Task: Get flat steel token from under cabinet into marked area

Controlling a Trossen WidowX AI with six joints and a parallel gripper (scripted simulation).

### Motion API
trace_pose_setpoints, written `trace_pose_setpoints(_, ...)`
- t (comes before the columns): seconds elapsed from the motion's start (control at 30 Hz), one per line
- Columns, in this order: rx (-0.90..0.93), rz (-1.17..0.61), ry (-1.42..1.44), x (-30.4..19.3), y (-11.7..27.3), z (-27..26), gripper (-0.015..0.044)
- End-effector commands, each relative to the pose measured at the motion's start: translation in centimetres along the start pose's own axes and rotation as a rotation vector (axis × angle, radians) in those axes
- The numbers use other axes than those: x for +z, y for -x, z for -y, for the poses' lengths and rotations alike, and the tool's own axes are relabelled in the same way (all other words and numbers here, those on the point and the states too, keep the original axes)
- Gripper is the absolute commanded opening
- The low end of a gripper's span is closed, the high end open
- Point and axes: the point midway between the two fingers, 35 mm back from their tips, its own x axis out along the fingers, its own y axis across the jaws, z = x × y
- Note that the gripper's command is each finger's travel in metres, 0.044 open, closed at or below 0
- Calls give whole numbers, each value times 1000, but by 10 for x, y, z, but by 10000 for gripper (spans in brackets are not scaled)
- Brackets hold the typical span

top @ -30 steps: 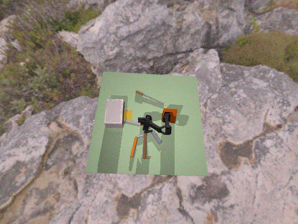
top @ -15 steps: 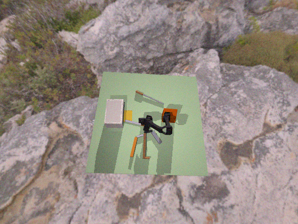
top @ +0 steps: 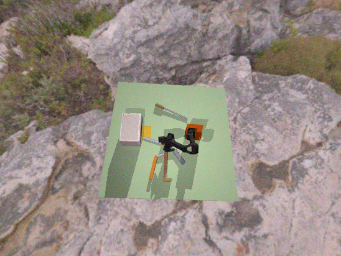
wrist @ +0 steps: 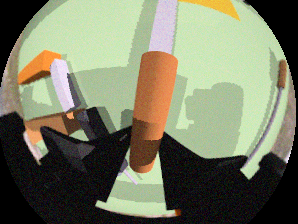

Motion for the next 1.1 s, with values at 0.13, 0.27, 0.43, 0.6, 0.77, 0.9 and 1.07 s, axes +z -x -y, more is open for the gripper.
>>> trace_pose_setpoints(0.13, -1, 1, -25, -2, 1, -12, 0)
trace_pose_setpoints(0.27, -1, 1, -33, -3, 2, -17, 0)
trace_pose_setpoints(0.43, 0, 1, -43, -5, 2, -24, 0)
trace_pose_setpoints(0.6, 0, 0, -50, -6, 2, -30, 0)
trace_pose_setpoints(0.77, 1, 0, -53, -7, 2, -32, 0)
trace_pose_setpoints(0.9, -6, -1, -59, -7, 2, -28, 53)
trace_pose_setpoints(1.07, -9, -1, -61, -7, 1, -27, 184)
